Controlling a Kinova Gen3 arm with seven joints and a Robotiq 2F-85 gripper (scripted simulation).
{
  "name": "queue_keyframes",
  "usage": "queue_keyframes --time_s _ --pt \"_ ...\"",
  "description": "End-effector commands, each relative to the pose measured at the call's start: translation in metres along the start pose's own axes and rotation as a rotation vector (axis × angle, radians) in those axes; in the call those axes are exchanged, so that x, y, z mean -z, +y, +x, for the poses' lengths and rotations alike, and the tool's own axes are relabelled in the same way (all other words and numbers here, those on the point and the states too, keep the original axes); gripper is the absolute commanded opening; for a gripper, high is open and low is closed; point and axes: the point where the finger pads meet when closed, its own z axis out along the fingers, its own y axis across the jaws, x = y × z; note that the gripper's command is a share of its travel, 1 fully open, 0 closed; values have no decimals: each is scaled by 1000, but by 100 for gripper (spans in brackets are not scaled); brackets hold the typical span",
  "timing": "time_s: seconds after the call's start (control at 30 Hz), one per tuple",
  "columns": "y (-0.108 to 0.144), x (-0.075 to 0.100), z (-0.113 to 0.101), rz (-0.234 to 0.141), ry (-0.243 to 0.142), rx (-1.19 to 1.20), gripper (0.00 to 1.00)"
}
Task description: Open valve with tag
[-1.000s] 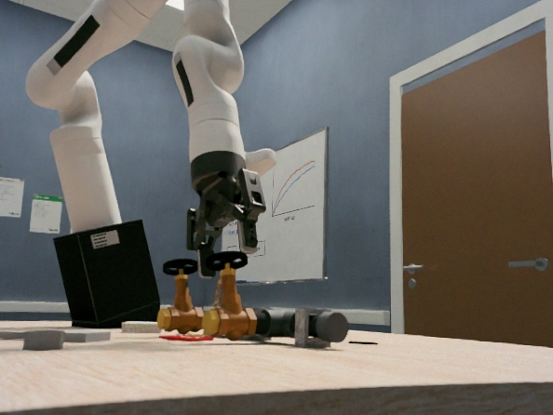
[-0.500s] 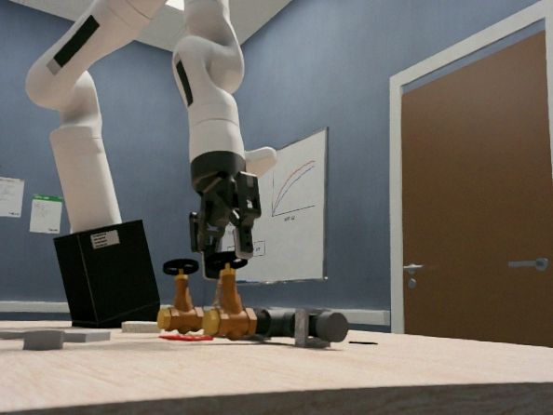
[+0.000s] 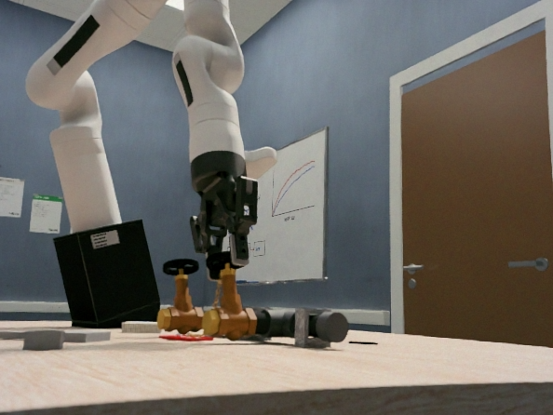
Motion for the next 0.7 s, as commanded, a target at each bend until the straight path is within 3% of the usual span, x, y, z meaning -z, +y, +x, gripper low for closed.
queue_keyframes --time_s 0.0,0.4,0.67 --pt "1 0 0 -1 1 0 59" --pt "1 0 0 -1 1 24 59" --pt "1 0 0 -1 0 166 59"
